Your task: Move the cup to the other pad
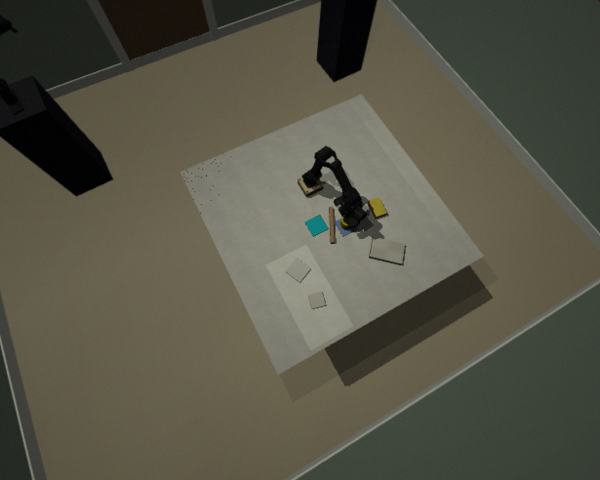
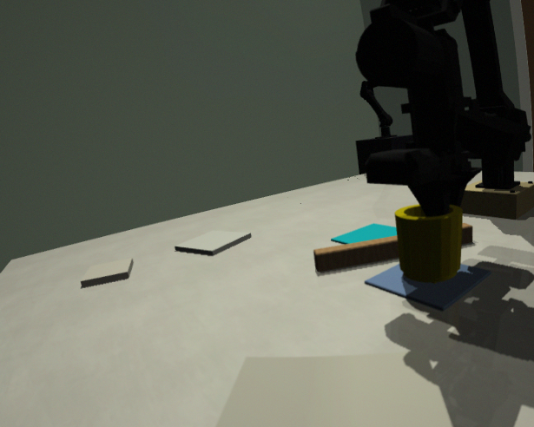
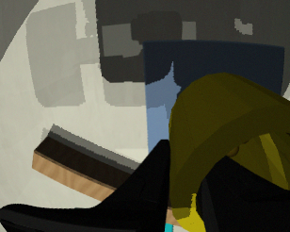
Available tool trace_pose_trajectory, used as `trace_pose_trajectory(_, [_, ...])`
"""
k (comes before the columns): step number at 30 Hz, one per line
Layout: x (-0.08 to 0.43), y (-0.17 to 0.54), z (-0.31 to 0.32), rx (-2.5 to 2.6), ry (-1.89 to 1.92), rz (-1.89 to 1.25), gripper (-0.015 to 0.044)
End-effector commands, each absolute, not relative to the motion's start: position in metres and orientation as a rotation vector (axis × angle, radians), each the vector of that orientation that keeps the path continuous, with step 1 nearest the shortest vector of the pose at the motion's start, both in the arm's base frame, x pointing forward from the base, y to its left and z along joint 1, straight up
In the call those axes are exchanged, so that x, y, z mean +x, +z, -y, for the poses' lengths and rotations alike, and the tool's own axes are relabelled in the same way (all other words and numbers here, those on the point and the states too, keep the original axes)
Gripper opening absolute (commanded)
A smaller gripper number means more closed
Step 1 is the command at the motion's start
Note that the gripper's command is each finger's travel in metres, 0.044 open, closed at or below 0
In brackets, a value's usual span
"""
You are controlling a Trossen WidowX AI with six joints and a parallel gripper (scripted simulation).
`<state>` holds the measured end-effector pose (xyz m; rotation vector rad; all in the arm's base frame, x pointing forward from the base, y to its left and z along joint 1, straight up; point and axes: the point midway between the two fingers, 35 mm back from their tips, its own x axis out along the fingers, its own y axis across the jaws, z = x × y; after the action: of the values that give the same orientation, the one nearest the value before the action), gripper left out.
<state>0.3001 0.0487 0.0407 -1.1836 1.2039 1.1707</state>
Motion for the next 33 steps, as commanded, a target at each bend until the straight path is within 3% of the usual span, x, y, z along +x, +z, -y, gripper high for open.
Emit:
trace_pose_trajectory(1, [0.302,0.052,-0.049,-1.187,1.165,-1.198,0.0000])
trace_pose_trajectory(10, [0.299,0.085,-0.049,-1.187,1.165,-1.202,0.0000])
trace_pose_trajectory(33, [0.295,0.082,-0.042,-1.187,1.167,-1.200,0.0000])
